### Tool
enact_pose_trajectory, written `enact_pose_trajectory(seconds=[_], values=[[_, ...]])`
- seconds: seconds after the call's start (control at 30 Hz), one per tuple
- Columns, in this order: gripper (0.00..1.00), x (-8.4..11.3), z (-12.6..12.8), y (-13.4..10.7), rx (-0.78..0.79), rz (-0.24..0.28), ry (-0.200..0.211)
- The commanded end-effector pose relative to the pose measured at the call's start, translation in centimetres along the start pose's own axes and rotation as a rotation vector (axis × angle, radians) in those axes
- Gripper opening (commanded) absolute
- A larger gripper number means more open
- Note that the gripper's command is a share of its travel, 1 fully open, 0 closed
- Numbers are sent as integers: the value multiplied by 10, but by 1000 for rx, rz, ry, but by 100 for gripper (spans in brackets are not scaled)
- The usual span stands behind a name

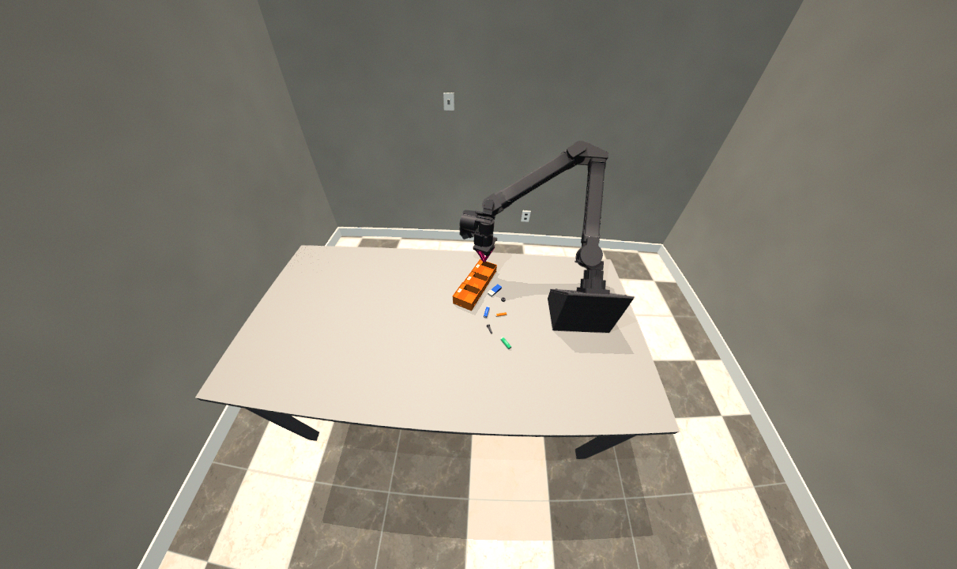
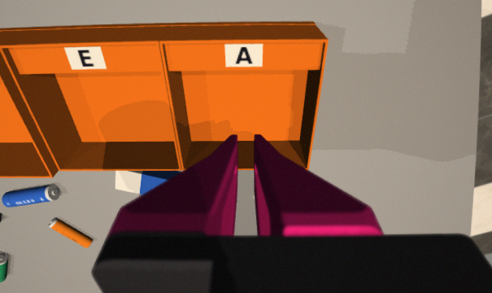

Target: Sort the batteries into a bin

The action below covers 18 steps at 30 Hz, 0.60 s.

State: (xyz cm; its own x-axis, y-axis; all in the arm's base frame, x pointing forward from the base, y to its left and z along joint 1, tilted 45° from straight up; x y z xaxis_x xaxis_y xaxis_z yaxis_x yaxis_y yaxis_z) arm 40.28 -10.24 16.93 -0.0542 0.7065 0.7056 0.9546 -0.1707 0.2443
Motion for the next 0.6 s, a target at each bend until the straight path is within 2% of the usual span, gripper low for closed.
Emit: enact_pose_trajectory(seconds=[0.0,0.17,0.2,0.57], values=[[8,6,4,0,18,-20,6],[8,7,4,-1,16,-23,6],[8,-8,1,-2,7,3,0],[8,-32,1,-2,8,4,1]])
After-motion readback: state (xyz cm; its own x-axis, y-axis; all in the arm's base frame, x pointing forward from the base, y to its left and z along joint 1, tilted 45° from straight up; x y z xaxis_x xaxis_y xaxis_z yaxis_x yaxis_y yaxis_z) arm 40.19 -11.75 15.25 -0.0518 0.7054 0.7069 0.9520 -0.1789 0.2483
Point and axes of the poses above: the point where the finger pads meet when closed, its own x axis back along the fingers, its own z axis across the jaws, y = z × x, the point moved 9 cm from there along x, back along the fingers, and after that the axes turned 3 degrees about x, right-handed, at the moved point
